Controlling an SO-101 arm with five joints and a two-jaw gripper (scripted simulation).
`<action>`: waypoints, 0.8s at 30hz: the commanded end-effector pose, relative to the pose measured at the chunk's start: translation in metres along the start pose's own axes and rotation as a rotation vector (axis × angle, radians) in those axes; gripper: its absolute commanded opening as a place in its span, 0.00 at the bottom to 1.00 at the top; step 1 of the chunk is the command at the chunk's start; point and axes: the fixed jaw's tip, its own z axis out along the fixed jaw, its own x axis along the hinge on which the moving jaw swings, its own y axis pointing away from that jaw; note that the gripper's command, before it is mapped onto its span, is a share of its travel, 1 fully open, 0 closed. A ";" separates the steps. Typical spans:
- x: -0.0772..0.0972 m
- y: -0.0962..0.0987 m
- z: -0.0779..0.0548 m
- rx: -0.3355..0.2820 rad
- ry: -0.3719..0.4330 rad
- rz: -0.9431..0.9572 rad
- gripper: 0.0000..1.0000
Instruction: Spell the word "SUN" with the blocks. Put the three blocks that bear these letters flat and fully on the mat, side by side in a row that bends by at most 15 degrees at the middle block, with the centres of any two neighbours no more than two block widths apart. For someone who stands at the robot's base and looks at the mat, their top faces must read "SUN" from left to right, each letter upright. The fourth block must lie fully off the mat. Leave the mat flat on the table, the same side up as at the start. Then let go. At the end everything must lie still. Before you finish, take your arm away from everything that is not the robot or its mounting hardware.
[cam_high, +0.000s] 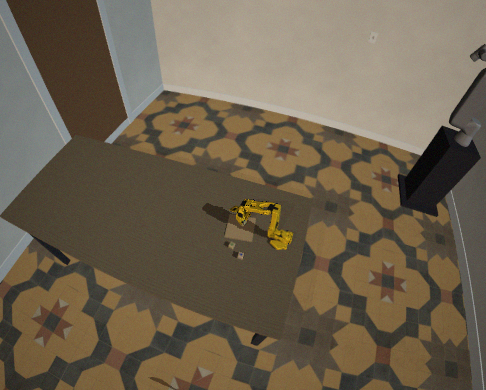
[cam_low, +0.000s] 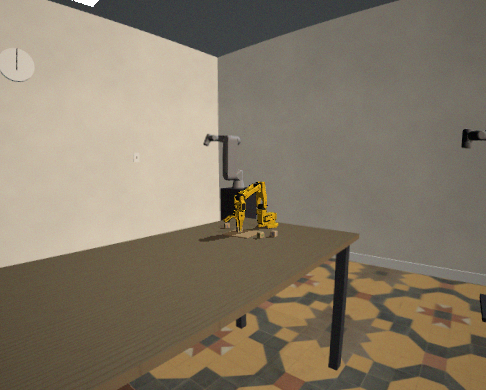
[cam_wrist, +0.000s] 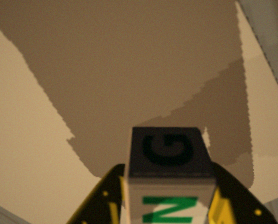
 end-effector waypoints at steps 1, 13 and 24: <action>-0.009 0.003 -0.012 -0.029 -0.070 0.000 0.00; -0.010 0.004 -0.022 -0.029 -0.070 0.000 0.00; -0.008 0.004 -0.049 -0.030 -0.070 0.000 0.00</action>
